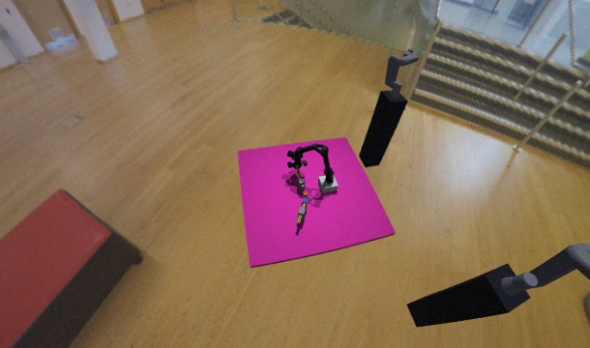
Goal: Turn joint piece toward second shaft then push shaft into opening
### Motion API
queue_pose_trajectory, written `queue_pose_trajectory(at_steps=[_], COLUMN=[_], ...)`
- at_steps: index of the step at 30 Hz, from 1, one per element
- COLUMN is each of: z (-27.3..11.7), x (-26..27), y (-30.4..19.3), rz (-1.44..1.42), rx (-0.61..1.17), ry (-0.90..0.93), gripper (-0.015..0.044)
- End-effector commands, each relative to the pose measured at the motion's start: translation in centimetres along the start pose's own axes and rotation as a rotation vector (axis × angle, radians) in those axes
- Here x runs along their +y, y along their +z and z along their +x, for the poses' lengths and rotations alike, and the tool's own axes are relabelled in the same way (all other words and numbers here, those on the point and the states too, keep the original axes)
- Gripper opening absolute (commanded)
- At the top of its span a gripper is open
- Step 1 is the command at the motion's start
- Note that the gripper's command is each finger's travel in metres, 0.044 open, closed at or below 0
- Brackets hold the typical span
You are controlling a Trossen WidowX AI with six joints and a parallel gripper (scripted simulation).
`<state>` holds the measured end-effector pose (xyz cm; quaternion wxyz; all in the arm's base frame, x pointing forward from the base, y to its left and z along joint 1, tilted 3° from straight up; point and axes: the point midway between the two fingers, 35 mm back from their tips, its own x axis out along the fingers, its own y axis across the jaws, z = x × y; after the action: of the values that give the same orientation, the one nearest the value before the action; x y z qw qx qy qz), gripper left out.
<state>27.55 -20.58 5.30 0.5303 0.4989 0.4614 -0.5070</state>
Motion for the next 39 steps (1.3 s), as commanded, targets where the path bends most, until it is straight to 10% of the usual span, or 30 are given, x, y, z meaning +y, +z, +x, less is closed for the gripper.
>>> queue_pose_trajectory(at_steps=[1, 39], z=[0.0, 0.1], x=[0.0, 0.0], y=[-0.1, -5.7], rz=[-0.001, 0.002], rx=[0.001, 0.01], ry=[0.0, -0.023], gripper=[0.0, 0.0])
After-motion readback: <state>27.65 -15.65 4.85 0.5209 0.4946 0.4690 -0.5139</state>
